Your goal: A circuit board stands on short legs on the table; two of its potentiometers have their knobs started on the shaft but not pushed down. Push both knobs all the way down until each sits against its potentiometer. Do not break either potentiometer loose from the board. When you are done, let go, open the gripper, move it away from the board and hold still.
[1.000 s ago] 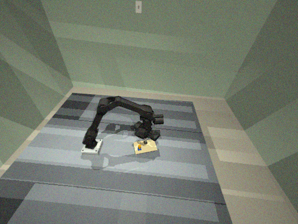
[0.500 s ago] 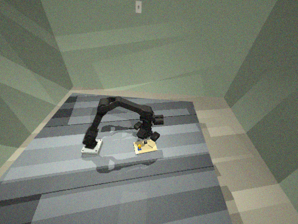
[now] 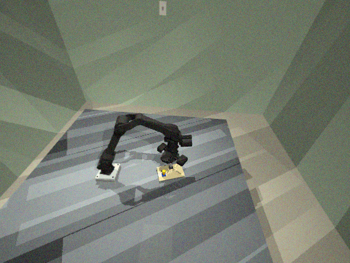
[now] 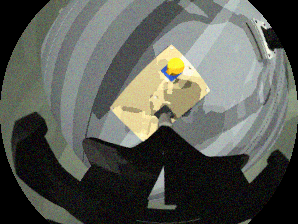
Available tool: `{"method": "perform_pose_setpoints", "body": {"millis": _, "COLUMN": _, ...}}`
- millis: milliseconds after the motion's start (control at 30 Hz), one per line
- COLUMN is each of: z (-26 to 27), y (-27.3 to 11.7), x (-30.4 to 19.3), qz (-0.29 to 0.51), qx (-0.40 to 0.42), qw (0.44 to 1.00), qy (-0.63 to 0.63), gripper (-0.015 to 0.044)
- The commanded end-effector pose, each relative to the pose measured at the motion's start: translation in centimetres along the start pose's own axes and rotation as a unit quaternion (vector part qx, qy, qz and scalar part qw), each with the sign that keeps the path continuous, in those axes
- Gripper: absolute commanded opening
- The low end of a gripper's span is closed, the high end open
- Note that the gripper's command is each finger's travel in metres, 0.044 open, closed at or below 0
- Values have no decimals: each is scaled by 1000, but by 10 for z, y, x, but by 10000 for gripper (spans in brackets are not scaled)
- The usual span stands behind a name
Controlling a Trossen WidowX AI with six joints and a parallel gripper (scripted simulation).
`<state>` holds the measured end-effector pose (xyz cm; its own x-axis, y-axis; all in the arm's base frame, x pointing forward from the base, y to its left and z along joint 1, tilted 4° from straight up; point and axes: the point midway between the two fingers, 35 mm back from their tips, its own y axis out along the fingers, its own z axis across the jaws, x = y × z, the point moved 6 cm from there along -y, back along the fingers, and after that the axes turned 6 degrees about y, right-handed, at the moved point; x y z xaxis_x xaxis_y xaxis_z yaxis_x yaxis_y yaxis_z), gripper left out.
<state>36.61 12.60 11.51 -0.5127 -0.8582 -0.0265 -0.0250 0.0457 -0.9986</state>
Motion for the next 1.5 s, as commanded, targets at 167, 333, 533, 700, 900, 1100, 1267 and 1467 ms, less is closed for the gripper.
{"method": "perform_pose_setpoints", "body": {"millis": 167, "z": -1, "y": 0, "x": 0, "qz": 0, "qx": -2, "qw": 1000, "qy": 2, "gripper": 0}}
{"method": "perform_pose_setpoints", "body": {"millis": 333, "z": -1, "y": 2, "x": 0, "qz": 0, "qx": -2, "qw": 1000, "qy": 2, "gripper": 0}}
{"method": "perform_pose_setpoints", "body": {"millis": 533, "z": -1, "y": 2, "x": 0, "qz": 0, "qx": -2, "qw": 1000, "qy": 2, "gripper": 0}}
{"method": "perform_pose_setpoints", "body": {"millis": 700, "z": -1, "y": 2, "x": 0, "qz": 0, "qx": -2, "qw": 1000, "qy": 2, "gripper": 0}}
{"method": "perform_pose_setpoints", "body": {"millis": 900, "z": -1, "y": 4, "x": 0, "qz": 0, "qx": -2, "qw": 1000, "qy": 2, "gripper": 0}}
{"method": "perform_pose_setpoints", "body": {"millis": 1100, "z": -1, "y": 4, "x": 0, "qz": 0, "qx": -2, "qw": 1000, "qy": 2, "gripper": 0}}
{"method": "perform_pose_setpoints", "body": {"millis": 1267, "z": -1, "y": 6, "x": 0, "qz": 0, "qx": -2, "qw": 1000, "qy": 2, "gripper": 0}}
{"method": "perform_pose_setpoints", "body": {"millis": 1467, "z": -1, "y": 6, "x": 0, "qz": 0, "qx": -2, "qw": 1000, "qy": 2, "gripper": 0}}
